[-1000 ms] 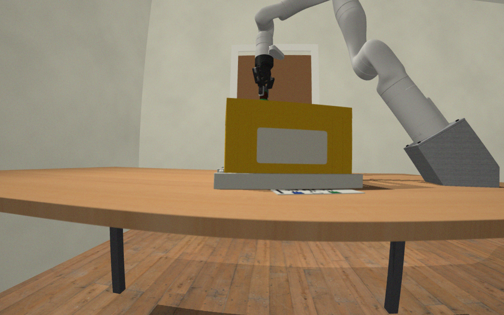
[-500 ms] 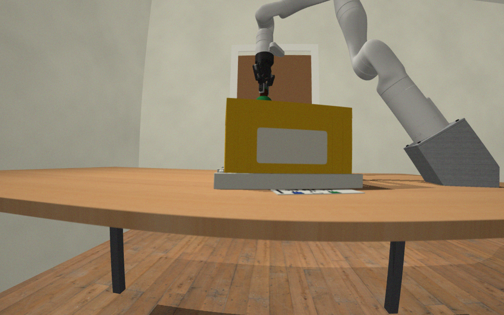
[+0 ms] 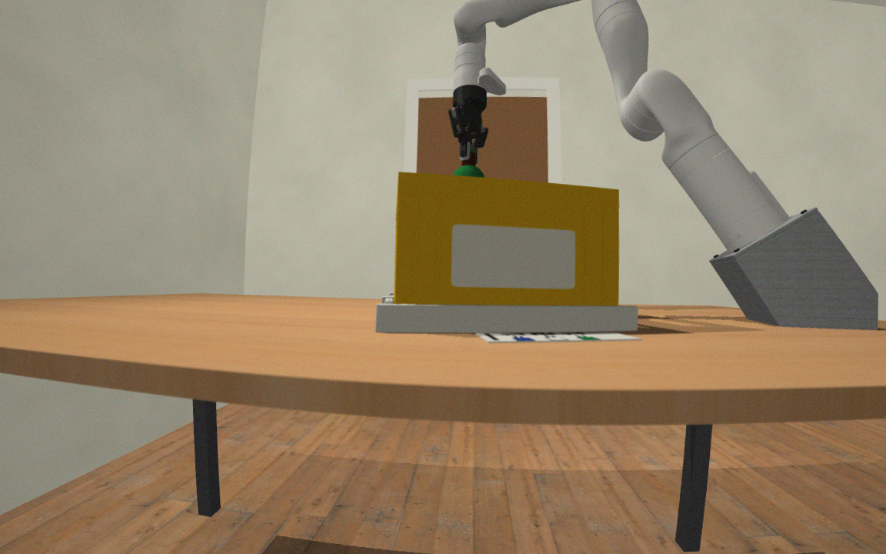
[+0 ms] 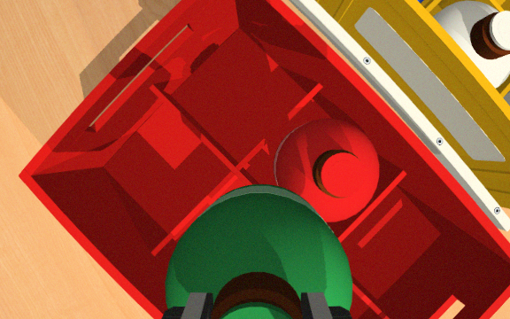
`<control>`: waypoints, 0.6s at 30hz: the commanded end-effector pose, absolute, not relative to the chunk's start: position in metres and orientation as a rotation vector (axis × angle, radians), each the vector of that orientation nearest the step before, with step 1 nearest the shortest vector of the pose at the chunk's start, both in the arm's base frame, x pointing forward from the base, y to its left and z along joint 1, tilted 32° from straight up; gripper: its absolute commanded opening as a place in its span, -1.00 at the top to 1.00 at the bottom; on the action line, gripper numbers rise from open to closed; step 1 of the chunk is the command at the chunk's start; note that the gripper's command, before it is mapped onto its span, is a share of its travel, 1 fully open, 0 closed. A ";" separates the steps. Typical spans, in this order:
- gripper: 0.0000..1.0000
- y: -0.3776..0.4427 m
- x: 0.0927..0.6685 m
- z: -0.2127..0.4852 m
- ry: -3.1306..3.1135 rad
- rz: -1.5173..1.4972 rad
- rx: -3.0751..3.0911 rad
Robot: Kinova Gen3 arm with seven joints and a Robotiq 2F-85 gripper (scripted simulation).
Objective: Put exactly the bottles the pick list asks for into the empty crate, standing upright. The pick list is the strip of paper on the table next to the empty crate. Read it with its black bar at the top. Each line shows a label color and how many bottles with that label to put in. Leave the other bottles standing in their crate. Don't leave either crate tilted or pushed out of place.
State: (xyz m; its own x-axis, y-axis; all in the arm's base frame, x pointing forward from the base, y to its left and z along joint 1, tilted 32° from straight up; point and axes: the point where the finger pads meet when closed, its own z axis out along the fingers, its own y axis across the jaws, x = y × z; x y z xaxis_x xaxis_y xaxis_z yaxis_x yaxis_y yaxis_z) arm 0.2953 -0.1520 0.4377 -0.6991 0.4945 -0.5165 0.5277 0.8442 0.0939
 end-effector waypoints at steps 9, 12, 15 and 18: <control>0.80 -0.136 0.290 0.432 2.479 -0.082 0.747; 0.80 -0.131 0.288 0.429 2.479 -0.082 0.747; 0.80 -0.126 0.286 0.427 2.479 -0.082 0.747; 0.80 -0.121 0.285 0.425 2.479 -0.082 0.747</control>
State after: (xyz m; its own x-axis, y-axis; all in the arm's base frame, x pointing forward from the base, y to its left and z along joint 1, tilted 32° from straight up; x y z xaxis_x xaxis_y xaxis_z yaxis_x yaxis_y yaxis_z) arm 0.2858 -0.1240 0.4255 -0.6992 0.4945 -0.5164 0.5277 0.8442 0.0939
